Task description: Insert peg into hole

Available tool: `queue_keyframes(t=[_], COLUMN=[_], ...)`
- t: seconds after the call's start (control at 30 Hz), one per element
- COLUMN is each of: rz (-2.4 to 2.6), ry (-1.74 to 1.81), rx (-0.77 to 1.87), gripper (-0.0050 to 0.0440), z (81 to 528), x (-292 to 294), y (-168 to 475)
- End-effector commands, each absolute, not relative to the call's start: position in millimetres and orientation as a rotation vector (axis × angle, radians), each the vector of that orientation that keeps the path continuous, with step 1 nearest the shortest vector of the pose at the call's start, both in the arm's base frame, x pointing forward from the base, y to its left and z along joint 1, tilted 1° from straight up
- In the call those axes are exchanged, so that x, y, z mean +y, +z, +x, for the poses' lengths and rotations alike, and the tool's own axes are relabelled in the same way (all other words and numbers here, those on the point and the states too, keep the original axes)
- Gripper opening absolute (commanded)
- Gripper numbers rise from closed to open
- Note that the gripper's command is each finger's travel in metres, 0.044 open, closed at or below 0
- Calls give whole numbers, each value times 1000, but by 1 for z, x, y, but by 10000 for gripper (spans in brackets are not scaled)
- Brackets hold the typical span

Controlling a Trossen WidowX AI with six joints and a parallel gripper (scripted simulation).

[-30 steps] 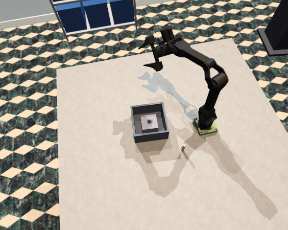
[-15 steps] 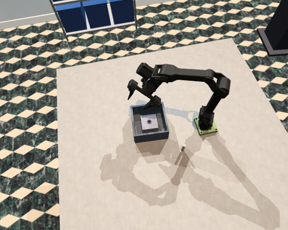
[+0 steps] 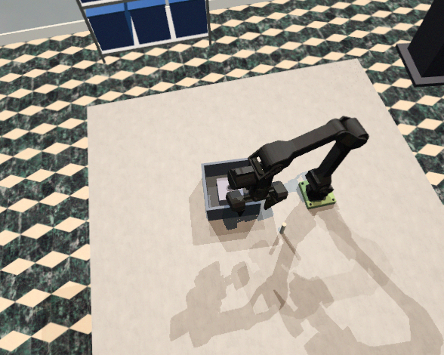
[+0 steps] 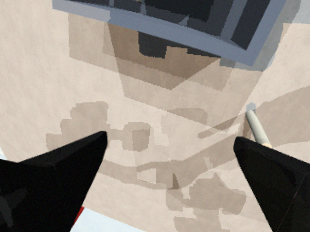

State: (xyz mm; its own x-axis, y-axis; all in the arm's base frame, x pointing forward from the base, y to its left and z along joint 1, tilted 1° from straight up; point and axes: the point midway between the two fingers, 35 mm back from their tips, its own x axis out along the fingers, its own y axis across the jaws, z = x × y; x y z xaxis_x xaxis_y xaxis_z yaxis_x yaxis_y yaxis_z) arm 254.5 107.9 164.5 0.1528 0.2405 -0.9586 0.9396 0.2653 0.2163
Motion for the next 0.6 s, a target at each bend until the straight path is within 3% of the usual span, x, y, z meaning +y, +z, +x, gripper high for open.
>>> queue_keyframes(t=[0.0,0.23,0.57], rz=[1032,668,639], ry=[-722,-652,-645], rx=[1410,1485,1488], gripper=[440,440,440], z=[217,154,149], x=[124,137,137], y=[160,156,154])
